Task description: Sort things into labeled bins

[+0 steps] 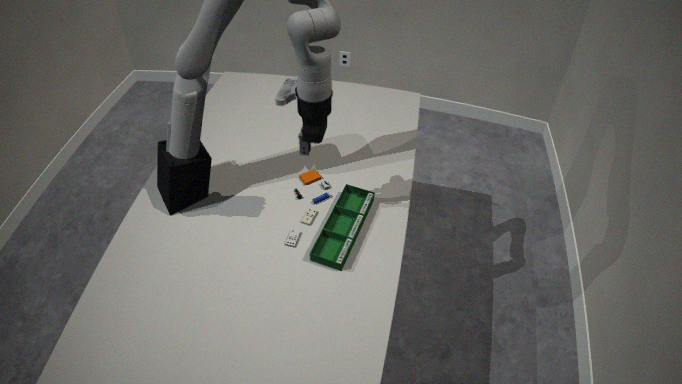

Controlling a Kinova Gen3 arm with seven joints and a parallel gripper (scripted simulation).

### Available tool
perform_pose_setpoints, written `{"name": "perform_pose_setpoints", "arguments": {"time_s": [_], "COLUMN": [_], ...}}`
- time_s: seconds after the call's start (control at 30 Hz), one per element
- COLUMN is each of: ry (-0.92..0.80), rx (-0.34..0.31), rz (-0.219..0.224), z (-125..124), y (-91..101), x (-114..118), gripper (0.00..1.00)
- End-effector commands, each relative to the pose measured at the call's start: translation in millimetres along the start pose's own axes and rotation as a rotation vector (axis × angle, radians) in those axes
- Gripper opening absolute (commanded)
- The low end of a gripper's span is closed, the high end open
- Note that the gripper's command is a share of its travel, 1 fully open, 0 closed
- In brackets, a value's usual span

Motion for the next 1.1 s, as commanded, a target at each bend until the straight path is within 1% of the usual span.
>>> {"name": "perform_pose_setpoints", "arguments": {"time_s": [0.0,0.23,0.37,0.43,0.63,0.93,1.0,1.03,1.07], "ry": [-0.019,-0.019,0.181,0.181,0.477,0.792,0.792,0.899,0.937], "rx": [-0.001,-0.001,-0.001,-0.001,-0.001,0.0,0.0,0.003,0.004], "rz": [-0.002,-0.002,-0.002,-0.002,-0.003,-0.013,-0.013,-0.012,-0.013], "z": [-1,-1,19,19,50,95,95,100,105], "y": [0.2,0.2,-20.4,-20.4,-51.4,-97.9,-97.9,-103.1,-108.3], "x": [-3,-3,-20,-20,-45,-82,-82,-86,-90], "gripper": [0.31,0.31,0.31,0.31,0.31,0.31,0.31,0.31,0.31]}}
Point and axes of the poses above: the point where the finger pads meet when closed, its own y axis back along the fingers, its own x axis across the jaws, z = x × y, the point moved 5 cm from there along y, back along the fingers, and after that the axes turned 15 degrees about -y, right-handed, at the moved point
